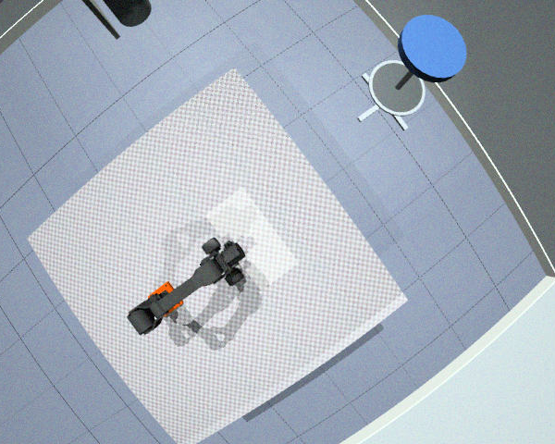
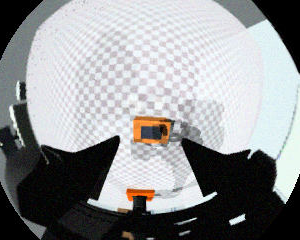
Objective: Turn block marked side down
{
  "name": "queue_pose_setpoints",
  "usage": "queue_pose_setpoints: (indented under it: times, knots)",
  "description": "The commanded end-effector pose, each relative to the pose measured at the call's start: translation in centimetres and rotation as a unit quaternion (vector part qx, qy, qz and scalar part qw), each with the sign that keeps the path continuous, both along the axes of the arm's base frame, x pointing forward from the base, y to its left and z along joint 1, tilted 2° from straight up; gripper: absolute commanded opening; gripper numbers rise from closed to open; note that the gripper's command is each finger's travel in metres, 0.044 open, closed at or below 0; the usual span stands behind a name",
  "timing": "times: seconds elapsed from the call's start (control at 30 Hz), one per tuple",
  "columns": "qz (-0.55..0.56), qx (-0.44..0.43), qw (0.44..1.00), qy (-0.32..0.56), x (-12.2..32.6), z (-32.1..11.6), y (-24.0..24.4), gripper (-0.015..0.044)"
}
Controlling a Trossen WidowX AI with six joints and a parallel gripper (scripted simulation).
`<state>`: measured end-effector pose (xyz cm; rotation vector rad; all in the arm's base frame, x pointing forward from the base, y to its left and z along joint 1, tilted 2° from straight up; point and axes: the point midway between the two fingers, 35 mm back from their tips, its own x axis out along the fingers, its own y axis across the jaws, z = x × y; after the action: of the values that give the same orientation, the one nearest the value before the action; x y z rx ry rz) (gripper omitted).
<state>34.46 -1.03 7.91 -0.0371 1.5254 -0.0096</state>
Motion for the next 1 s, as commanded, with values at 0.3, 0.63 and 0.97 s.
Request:
queue_pose_setpoints:
  times: [0.3,0.63,0.97]
  knots:
    - [0.0,-0.002,1.0,0.005,0.1,-2.1,-0.2,0.044]
    - [0.0,-0.002,1.0,0.005,0.1,-3.8,-0.3,0.044]
    - [0.0,-0.002,1.0,0.005,0.1,-4.0,-0.3,0.0276]
